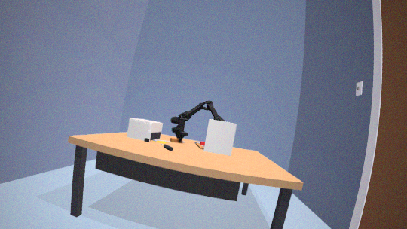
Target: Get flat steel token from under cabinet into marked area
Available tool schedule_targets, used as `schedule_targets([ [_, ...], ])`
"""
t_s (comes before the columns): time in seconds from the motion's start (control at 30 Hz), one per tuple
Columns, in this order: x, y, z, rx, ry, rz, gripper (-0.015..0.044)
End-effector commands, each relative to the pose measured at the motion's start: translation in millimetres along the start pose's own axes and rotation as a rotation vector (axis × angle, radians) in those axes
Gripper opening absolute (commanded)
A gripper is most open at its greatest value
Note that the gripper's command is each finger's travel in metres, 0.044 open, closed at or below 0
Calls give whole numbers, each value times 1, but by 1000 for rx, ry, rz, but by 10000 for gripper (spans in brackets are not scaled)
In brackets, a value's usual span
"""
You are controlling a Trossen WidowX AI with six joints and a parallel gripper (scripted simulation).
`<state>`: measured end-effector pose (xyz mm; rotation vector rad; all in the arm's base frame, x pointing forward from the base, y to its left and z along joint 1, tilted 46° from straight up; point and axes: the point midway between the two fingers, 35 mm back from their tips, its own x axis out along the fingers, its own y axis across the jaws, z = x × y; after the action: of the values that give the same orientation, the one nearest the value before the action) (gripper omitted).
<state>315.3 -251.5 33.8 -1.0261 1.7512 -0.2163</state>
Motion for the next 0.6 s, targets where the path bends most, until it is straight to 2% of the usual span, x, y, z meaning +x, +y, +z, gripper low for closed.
schedule_targets([
  [0.0, 0, 0, 9, 3, -6, 0, 0],
  [0.57, 0, 0, 30, 3, -6, 0, 0],
])
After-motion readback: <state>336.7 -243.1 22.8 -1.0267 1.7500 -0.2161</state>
